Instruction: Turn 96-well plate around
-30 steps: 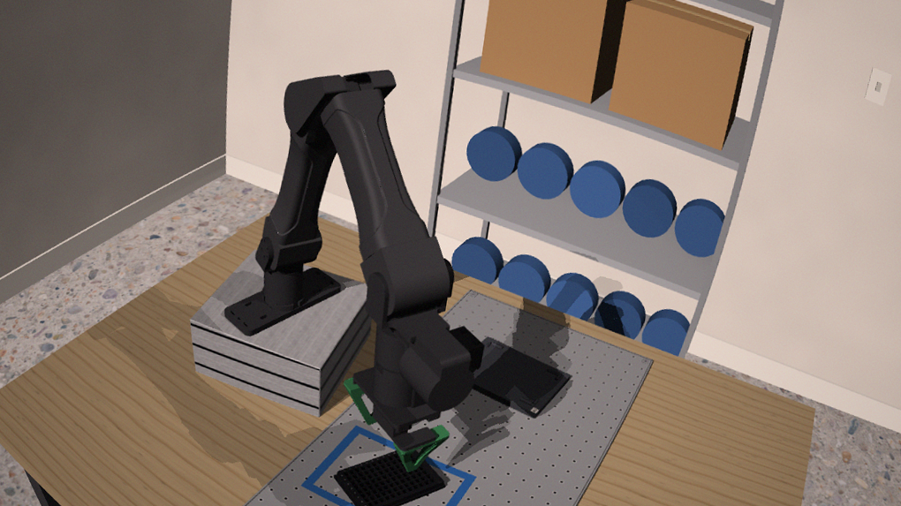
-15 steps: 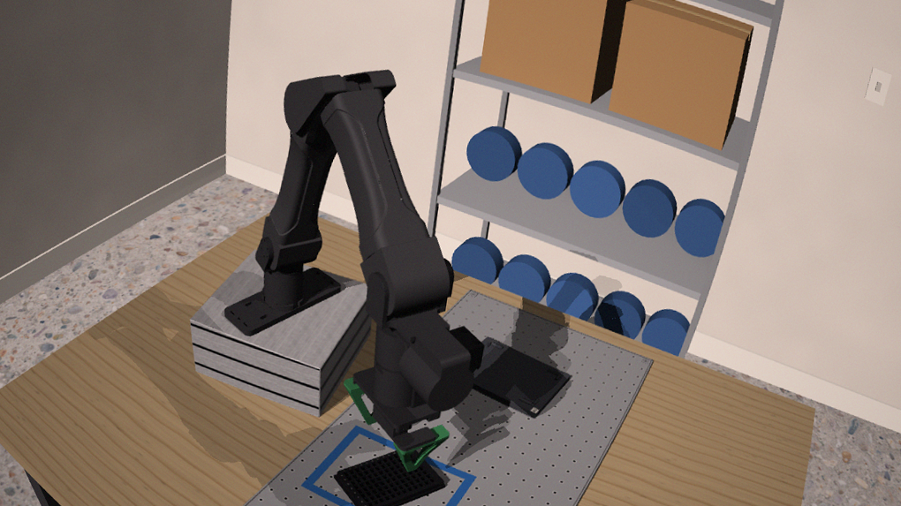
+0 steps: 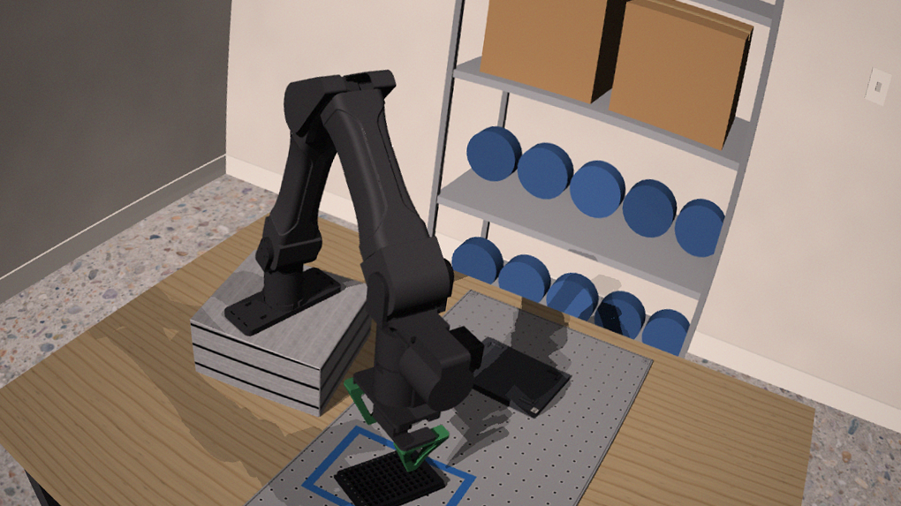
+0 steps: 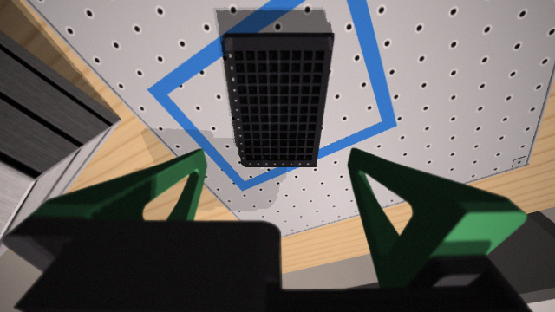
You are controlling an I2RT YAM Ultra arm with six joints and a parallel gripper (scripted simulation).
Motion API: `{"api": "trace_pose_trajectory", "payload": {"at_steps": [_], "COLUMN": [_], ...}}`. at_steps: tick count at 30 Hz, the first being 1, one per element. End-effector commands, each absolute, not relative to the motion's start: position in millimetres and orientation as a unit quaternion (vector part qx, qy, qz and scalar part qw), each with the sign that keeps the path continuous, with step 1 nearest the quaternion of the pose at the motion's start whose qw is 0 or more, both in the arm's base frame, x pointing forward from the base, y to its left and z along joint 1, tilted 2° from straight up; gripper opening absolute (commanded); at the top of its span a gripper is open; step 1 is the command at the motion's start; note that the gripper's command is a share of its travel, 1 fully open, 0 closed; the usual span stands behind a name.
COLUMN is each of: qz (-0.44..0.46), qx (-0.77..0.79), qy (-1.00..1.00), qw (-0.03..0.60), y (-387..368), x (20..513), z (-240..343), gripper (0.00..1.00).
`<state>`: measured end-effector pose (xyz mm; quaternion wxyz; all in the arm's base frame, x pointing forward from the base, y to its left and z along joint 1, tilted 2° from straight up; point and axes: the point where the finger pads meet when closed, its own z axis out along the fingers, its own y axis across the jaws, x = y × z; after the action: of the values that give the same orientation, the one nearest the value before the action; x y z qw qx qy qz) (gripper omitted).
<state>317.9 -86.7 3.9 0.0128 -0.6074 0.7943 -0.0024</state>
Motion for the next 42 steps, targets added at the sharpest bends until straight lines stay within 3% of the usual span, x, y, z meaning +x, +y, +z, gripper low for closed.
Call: {"api": "trace_pose_trajectory", "payload": {"at_steps": [1,34,42], "qz": [-0.008,-0.008,-0.006], "qx": [-0.607,-0.607,-0.525], "qy": [0.794,0.794,0.851], "qw": [0.02,0.02,0.02], "y": [-87.2,-87.2,-87.2], "x": [321.2,321.2,321.2], "z": [9.0,9.0,9.1], "gripper": [1.0,1.0,1.0]}}
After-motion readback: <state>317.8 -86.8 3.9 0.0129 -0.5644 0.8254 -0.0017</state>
